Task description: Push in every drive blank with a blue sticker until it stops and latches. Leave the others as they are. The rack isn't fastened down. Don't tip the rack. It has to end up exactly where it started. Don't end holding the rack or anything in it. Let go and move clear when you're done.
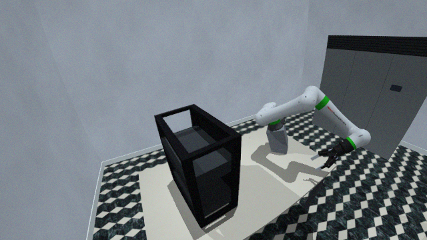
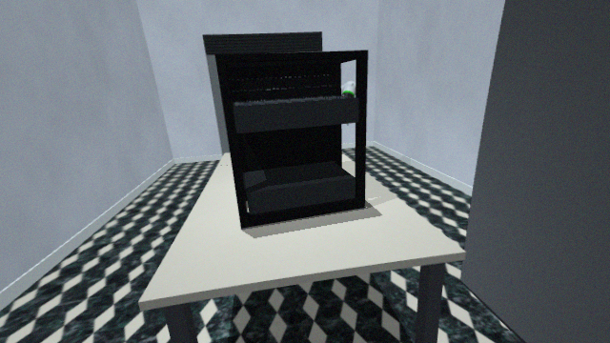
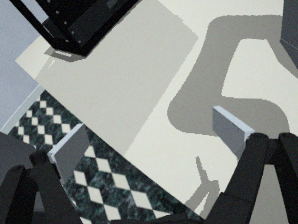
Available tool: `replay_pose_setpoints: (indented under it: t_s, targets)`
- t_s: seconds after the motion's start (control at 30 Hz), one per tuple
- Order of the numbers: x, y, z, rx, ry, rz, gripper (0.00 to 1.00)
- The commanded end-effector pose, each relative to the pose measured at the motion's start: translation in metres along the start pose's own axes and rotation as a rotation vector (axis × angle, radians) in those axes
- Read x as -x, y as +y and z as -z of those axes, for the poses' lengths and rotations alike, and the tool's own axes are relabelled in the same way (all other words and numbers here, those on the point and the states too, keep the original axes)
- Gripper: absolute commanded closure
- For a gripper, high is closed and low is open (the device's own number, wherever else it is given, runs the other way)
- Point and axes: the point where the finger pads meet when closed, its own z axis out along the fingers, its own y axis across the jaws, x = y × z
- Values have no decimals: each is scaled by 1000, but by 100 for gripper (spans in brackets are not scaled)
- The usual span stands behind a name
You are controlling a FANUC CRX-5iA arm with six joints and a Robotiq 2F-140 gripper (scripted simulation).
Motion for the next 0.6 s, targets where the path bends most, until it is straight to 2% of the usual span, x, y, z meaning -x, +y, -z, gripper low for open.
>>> replay_pose_setpoints:
  t_s: [0.0,0.07,0.57]
  targets:
    - [5,-12,24,-11,-55,-49,0]
    - [5,-12,24,-11,-55,-49,0]
    - [5,-61,137,-46,-306,-261,0]
